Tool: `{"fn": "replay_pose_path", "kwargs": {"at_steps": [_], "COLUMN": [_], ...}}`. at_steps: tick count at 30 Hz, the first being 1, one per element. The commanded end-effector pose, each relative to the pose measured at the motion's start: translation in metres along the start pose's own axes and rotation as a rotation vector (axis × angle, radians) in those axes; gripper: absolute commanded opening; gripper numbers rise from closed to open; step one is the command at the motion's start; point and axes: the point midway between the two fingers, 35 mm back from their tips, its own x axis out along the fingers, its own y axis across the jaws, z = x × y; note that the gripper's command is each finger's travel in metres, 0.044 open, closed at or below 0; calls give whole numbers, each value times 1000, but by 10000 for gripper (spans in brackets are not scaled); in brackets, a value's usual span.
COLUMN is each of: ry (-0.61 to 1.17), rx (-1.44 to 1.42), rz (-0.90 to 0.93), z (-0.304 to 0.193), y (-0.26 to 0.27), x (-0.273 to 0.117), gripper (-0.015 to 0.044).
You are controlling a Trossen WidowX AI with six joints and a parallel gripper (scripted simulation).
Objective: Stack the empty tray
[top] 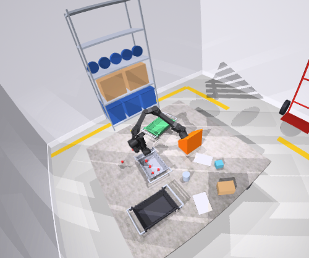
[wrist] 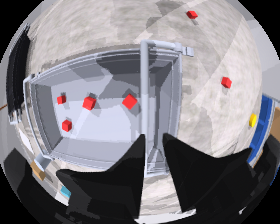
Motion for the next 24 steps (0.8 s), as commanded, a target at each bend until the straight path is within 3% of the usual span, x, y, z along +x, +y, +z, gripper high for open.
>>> {"fn": "replay_pose_path", "kwargs": {"at_steps": [1, 16, 24], "ry": [1, 1, 2], "rx": [-5, -5, -2], "rz": [0, 0, 5], "z": [0, 0, 1], "y": [0, 0, 1], "x": [1, -1, -80], "gripper": [84, 84, 84]}}
